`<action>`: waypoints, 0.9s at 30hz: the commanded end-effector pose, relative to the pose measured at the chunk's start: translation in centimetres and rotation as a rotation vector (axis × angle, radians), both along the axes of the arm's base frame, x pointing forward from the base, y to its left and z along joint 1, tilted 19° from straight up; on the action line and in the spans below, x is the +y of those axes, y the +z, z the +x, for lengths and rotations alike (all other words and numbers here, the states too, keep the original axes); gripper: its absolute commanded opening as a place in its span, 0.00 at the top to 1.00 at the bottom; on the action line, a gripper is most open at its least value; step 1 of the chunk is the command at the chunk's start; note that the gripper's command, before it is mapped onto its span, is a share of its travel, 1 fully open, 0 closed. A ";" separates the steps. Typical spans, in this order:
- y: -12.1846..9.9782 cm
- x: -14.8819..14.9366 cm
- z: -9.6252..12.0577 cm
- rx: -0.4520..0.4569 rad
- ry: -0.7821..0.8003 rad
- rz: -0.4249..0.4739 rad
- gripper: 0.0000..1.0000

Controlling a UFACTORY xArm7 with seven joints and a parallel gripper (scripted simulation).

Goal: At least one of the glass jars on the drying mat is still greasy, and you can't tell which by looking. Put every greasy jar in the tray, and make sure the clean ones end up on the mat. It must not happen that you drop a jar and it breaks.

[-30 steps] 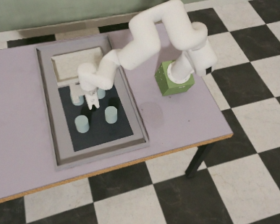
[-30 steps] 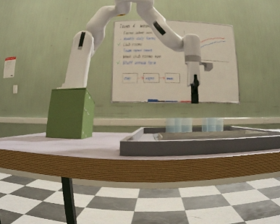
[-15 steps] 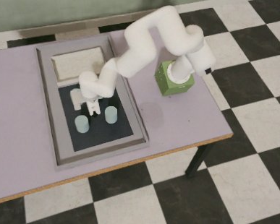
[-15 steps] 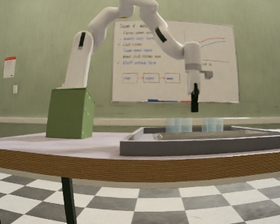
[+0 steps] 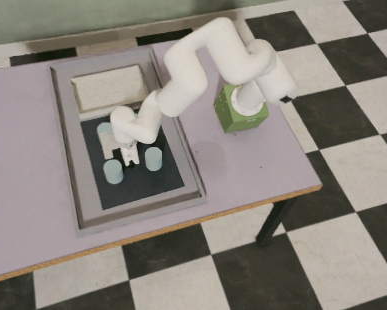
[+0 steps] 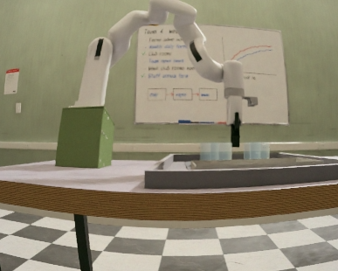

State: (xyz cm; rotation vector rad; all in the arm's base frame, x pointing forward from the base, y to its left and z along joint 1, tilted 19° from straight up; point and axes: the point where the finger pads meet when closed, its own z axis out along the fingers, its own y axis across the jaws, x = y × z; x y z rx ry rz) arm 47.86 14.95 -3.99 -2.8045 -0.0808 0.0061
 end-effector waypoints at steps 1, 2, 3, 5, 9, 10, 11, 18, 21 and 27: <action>0.0 0.0 0.3 -0.005 -0.002 0.000 1.00; 0.0 0.0 0.3 -0.005 -0.002 0.000 1.00; 0.0 0.0 0.3 -0.005 -0.002 0.000 1.00; 0.0 0.0 0.3 -0.005 -0.002 0.000 1.00; 0.1 0.0 0.5 -0.005 -0.002 0.000 1.00; 0.1 0.0 0.5 -0.005 -0.002 0.000 1.00; 0.1 0.0 0.5 -0.005 -0.002 0.000 1.00; 0.1 0.0 0.8 -0.005 -0.002 0.000 1.00; 0.1 0.0 0.9 -0.005 -0.002 0.000 1.00; 0.1 0.0 1.1 -0.005 -0.002 0.000 1.00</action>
